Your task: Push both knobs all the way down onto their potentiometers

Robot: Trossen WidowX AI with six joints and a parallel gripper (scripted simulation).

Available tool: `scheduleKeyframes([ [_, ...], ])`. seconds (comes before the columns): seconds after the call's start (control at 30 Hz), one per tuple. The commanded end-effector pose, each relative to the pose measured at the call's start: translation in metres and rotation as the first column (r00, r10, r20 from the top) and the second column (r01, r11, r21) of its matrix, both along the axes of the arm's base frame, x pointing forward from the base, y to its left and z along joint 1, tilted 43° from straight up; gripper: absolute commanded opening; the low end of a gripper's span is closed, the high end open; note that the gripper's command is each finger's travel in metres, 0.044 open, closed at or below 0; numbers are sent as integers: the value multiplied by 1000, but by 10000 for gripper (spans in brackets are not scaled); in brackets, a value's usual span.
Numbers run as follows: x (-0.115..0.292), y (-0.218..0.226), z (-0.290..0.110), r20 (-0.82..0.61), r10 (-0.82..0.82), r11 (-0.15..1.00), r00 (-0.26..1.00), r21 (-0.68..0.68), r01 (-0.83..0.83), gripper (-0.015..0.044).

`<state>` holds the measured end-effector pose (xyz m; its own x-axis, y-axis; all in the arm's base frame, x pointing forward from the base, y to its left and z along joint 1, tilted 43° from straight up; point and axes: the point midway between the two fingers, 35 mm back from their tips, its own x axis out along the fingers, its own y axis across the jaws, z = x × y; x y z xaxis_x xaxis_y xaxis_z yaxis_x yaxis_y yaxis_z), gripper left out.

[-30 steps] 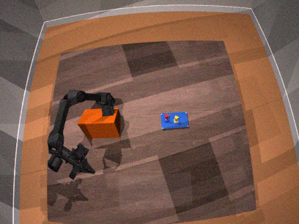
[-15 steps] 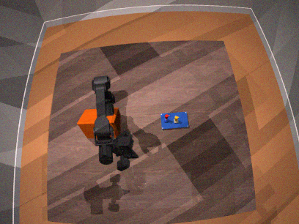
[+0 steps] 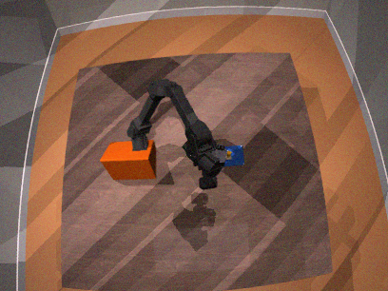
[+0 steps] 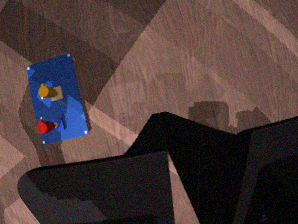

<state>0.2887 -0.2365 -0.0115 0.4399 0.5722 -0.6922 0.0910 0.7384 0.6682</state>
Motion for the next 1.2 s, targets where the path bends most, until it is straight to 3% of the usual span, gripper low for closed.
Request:
scheduleKeyframes([
  [0.0, 26, 61, 11, -112, 58, 997, 992, 48, -53, 0],
  [0.3, 43, 194, 30, -338, 171, 984, 925, 102, -145, 0],
  [1.17, 45, 221, 3, -342, 174, 984, 924, 104, -147, 0],
])
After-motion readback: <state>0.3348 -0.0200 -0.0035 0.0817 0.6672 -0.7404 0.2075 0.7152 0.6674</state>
